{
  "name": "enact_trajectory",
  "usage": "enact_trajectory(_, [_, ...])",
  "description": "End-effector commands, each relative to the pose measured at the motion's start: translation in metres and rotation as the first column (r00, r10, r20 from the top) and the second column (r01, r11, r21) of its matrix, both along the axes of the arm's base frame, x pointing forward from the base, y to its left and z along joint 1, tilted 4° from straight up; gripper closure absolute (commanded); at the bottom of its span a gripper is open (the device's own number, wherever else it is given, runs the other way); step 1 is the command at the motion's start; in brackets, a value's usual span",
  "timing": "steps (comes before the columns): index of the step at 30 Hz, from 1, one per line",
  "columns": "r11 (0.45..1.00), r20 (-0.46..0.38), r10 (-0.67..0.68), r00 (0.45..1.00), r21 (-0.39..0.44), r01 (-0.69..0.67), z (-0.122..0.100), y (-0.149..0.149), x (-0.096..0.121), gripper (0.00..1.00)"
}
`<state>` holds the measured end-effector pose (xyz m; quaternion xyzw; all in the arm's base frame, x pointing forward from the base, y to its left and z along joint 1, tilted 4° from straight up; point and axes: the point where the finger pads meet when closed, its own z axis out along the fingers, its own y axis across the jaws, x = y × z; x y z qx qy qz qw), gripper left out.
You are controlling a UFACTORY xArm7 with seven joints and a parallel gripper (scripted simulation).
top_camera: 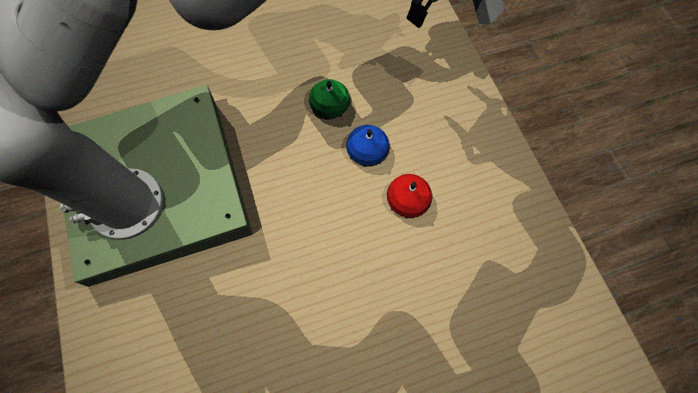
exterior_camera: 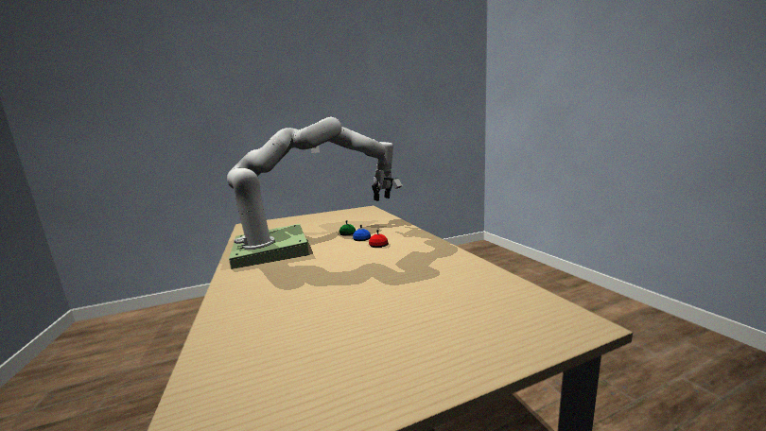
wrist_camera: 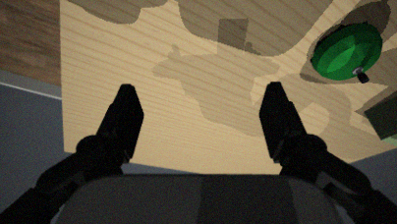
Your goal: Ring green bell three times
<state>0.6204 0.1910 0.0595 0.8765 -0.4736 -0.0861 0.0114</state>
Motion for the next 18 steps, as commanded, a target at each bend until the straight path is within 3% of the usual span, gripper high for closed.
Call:
enact_trajectory(1, [1.0,0.006,-0.001,1.0,0.001,0.001,0.003,0.0,0.001,0.0])
enact_trajectory(5, [1.0,0.014,-0.02,1.0,-0.018,0.02,0.007,-0.001,-0.007,0.0])
enact_trajectory(18, [0.988,0.065,-0.118,0.991,-0.091,0.123,0.022,-0.018,-0.068,0.0])
